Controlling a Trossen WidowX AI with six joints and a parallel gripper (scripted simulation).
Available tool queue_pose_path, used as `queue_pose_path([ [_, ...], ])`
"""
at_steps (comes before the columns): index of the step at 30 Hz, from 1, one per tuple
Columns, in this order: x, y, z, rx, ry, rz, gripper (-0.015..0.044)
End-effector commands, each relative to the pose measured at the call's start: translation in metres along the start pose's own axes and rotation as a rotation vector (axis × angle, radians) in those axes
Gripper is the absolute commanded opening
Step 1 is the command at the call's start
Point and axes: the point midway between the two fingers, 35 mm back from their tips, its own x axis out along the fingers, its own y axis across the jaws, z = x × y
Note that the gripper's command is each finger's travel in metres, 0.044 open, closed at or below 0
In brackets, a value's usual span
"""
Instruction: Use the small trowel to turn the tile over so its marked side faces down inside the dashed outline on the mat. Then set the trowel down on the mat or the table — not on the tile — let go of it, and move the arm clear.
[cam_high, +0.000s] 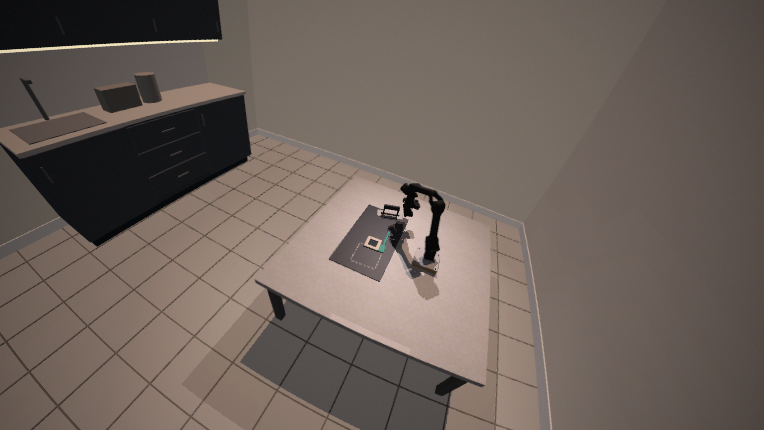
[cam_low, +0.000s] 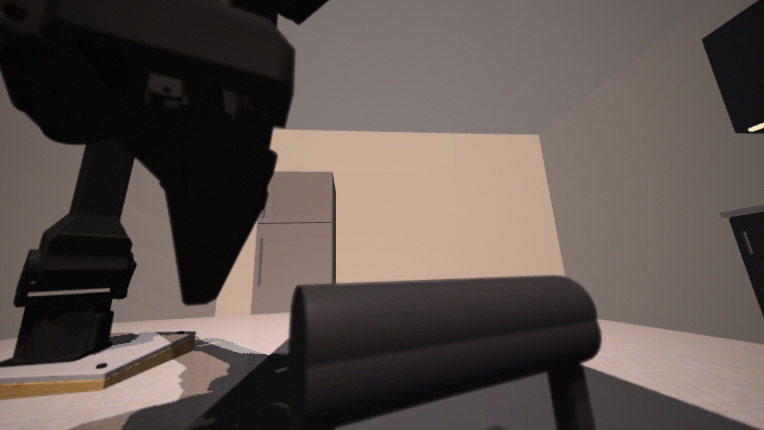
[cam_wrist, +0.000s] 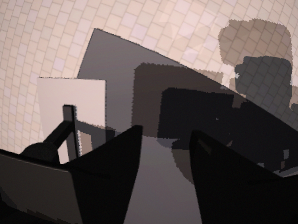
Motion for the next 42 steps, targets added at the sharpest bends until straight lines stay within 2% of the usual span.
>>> queue_pose_path([
  [1, -0.028, 0.000, 0.000, 0.000, 0.004, 0.007, 0.0231],
  [4, -0.036, -0.001, 0.001, 0.000, 0.004, 0.007, 0.0300],
  [10, -0.030, 0.005, -0.005, -0.013, -0.007, 0.056, 0.0300],
  [22, 0.003, 0.041, -0.059, -0.062, -0.048, 0.453, 0.0300],
  [35, 0.008, 0.043, -0.113, -0.003, 0.004, 0.855, 0.0300],
  [42, 0.008, 0.043, -0.115, 0.003, 0.009, 0.873, 0.0300],
])
